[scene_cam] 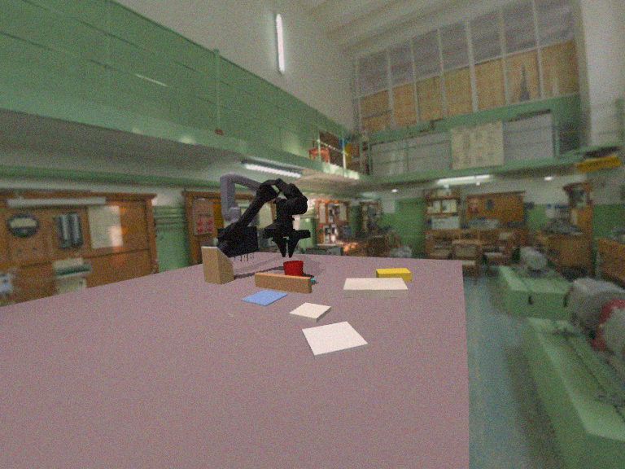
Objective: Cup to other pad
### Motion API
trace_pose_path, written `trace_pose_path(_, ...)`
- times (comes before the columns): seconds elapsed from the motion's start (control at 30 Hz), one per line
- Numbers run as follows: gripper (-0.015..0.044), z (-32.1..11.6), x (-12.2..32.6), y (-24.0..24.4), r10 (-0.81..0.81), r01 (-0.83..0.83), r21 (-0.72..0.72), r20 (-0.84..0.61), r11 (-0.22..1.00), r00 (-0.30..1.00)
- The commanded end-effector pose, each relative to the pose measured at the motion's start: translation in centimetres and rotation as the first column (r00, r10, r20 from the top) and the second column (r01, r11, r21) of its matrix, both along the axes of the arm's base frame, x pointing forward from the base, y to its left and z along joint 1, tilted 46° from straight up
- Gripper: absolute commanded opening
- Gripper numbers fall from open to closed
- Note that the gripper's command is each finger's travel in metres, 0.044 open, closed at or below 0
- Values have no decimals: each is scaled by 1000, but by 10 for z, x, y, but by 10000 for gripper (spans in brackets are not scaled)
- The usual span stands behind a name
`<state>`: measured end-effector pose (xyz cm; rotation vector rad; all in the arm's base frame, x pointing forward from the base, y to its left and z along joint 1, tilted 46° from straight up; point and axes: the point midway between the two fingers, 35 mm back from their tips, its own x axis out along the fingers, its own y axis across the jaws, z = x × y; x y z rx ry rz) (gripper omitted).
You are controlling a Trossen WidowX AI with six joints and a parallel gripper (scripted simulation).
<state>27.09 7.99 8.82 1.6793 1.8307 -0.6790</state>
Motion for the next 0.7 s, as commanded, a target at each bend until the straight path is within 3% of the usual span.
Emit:
trace_pose_path(0.0, 180, -1, 0, 1, 0, 0, 0, -1, 1000, 1000)
trace_pose_path(0.33, 440, 3, 1, -4, 0, 0, -2, 0, 1000, 1000)
trace_pose_path(0.67, 440, 29, 4, -30, 0, 0, -6, 3, 1000, 1000)
